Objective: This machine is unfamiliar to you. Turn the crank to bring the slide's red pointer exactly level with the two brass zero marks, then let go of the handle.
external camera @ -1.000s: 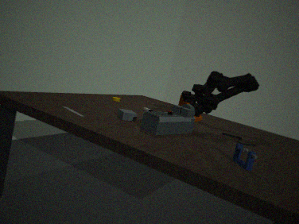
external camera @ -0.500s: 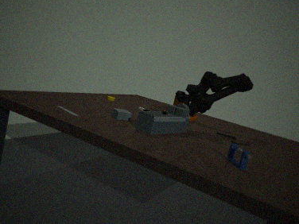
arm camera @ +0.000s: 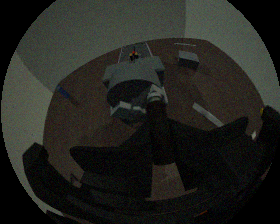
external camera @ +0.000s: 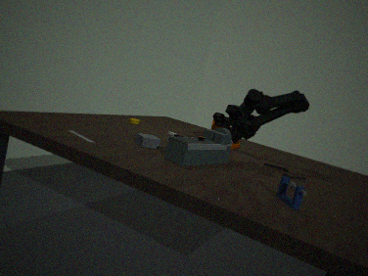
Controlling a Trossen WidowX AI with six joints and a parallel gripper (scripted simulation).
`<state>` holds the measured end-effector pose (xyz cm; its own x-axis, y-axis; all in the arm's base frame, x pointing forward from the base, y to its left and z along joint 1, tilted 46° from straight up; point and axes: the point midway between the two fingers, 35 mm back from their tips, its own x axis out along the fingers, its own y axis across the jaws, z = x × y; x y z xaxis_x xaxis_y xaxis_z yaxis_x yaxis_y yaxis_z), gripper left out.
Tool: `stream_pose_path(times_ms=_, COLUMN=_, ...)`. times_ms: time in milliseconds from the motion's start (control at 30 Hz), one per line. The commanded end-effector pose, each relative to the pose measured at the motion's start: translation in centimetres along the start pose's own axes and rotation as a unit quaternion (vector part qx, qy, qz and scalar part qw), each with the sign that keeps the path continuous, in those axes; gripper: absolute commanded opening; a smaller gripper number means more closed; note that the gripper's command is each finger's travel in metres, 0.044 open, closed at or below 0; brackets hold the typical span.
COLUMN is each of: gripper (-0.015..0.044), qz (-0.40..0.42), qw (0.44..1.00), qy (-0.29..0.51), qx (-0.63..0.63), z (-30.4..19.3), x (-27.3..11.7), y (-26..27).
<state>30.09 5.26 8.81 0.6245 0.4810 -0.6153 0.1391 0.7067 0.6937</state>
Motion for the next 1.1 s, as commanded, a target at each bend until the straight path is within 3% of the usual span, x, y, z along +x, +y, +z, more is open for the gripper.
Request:
stream_pose_path(times_ms=0, gripper=0.0000, qz=-0.009, qw=1.000, qy=0.004, qx=0.004, z=-0.5, x=0.5, y=-0.6)
stream_pose_path(times_ms=1067, gripper=0.0000, qz=-0.008, qw=1.000, qy=0.004, qx=0.005, z=-3.2, x=3.2, y=0.3)
